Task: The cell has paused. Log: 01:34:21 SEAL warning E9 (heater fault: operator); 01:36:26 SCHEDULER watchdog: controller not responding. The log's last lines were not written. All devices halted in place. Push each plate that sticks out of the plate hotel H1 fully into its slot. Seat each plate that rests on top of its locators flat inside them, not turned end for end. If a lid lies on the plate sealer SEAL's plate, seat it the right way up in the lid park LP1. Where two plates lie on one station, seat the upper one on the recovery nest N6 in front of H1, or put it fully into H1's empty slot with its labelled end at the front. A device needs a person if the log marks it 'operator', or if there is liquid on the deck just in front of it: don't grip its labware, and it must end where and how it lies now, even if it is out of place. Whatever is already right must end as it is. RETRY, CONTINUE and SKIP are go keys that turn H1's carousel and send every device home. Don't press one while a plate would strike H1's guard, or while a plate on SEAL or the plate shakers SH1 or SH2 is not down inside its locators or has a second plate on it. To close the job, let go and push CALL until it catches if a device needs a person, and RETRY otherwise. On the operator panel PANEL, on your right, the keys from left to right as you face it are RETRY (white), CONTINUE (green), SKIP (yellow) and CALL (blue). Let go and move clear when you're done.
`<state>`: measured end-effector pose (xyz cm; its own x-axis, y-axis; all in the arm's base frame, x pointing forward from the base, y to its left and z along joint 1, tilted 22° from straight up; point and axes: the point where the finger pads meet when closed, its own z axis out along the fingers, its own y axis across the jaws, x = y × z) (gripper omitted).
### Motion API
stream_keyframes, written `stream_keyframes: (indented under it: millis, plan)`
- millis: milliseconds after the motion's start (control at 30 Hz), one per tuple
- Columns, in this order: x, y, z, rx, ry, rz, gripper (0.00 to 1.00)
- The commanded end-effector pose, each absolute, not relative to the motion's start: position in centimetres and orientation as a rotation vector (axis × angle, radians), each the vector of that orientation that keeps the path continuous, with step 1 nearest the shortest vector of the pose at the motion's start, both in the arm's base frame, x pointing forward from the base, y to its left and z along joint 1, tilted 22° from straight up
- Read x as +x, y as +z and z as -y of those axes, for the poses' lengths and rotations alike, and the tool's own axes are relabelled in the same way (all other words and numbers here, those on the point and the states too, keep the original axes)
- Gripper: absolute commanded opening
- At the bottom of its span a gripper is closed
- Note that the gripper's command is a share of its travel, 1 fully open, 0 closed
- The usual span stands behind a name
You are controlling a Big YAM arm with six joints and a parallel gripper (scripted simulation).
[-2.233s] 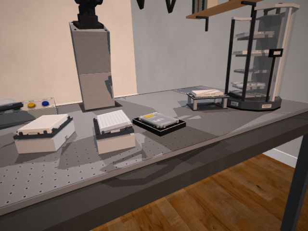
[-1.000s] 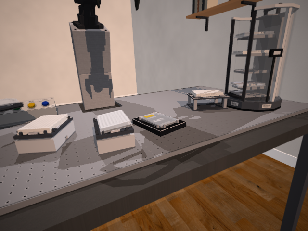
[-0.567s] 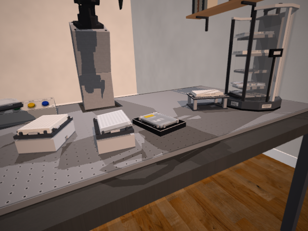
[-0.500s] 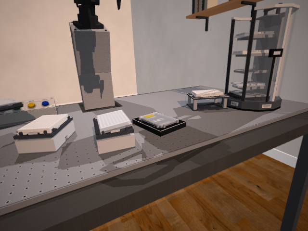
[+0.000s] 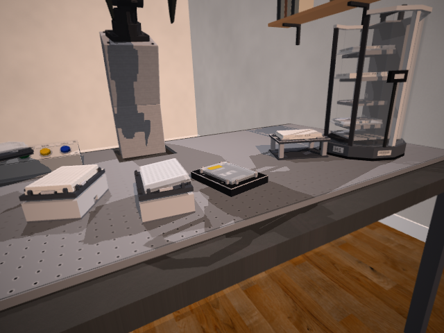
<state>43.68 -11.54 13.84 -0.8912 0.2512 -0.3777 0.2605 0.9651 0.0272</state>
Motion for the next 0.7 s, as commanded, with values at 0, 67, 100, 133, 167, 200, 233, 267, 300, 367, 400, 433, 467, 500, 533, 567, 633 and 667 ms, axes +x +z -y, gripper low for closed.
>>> stream_keyframes:
  millis: [0,67,100,133,167,200,233,267,300,367,400,433,467,500,533,567,633,667]
  plan:
    - [44.1,12.3,11.5,0.348,-0.032,-2.744,1.0]
    - [44.5,11.4,11.5,0.359,-0.029,-2.743,1.0]
    - [44.6,10.9,11.4,0.359,-0.029,-2.743,1.0]
    - [45.0,10.6,11.5,0.358,-0.029,-2.74,1.0]
    - [45.3,10.2,11.5,0.359,-0.029,-2.738,1.0]
    - [45.3,9.6,11.4,0.361,-0.028,-2.742,1.0]
    - [45.4,9.0,11.5,0.363,-0.028,-2.743,1.0]
    - [45.6,8.6,11.6,0.366,-0.028,-2.743,1.0]
    - [45.7,8.1,11.7,0.37,-0.028,-2.742,1.0]
    - [46.2,7.3,11.8,0.372,-0.028,-2.739,1.0]
    - [46.6,7.0,11.8,0.371,-0.029,-2.734,1.0]
    - [46.7,6.5,11.7,0.37,-0.028,-2.736,1.0]
    - [46.7,5.8,11.7,0.37,-0.028,-2.741,1.0]
    - [46.8,5.3,11.8,0.371,-0.028,-2.743,1.0]
    - [46.8,5.3,11.8,0.371,-0.028,-2.743,1.0]
    - [46.8,5.3,11.8,0.371,-0.028,-2.743,1.0]
    - [48.2,5.3,12.4,0.374,-0.034,-2.718,1.0]
    - [48.5,4.9,12.4,0.373,-0.034,-2.716,1.0]
